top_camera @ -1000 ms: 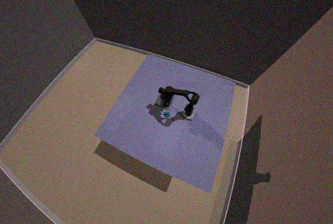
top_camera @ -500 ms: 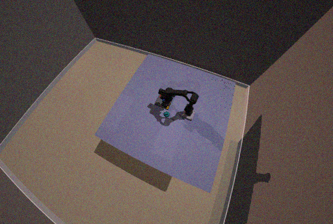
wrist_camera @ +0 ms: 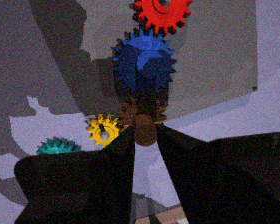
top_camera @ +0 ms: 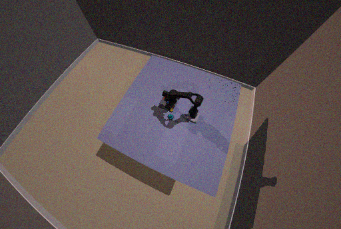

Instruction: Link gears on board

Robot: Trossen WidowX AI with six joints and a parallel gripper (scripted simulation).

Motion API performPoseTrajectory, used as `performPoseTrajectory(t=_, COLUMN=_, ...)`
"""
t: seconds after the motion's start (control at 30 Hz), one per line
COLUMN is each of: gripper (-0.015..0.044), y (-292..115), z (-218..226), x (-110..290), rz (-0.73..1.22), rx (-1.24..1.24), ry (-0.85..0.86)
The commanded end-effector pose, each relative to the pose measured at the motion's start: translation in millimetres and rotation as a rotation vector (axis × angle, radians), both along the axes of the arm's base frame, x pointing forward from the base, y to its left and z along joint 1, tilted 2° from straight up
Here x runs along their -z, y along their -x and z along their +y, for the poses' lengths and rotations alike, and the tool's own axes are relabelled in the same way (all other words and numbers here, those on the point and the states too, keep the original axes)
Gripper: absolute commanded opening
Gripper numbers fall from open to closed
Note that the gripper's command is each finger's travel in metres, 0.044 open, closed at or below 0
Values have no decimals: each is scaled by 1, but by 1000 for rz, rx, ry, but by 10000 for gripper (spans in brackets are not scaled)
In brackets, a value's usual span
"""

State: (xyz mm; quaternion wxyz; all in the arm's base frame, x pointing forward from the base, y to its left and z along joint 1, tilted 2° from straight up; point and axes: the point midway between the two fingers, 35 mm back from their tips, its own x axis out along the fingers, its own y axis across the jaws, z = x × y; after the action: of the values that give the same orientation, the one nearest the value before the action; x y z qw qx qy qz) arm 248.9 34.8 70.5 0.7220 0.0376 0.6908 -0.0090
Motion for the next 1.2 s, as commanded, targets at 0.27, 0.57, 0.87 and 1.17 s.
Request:
performPoseTrajectory(t=0.27, gripper=0, y=1, z=0, x=2, rz=-10, rx=-250, ry=11)
performPoseTrajectory(t=0.57, gripper=0, y=0, z=0, x=4, rz=-11, rx=-287, ry=13)
performPoseTrajectory(t=0.87, gripper=0, y=0, z=1, x=7, rz=-5, rx=-126, ry=5)
performPoseTrajectory(t=1.17, gripper=131, y=1, z=1, x=5, rz=-3, rx=-78, ry=3)
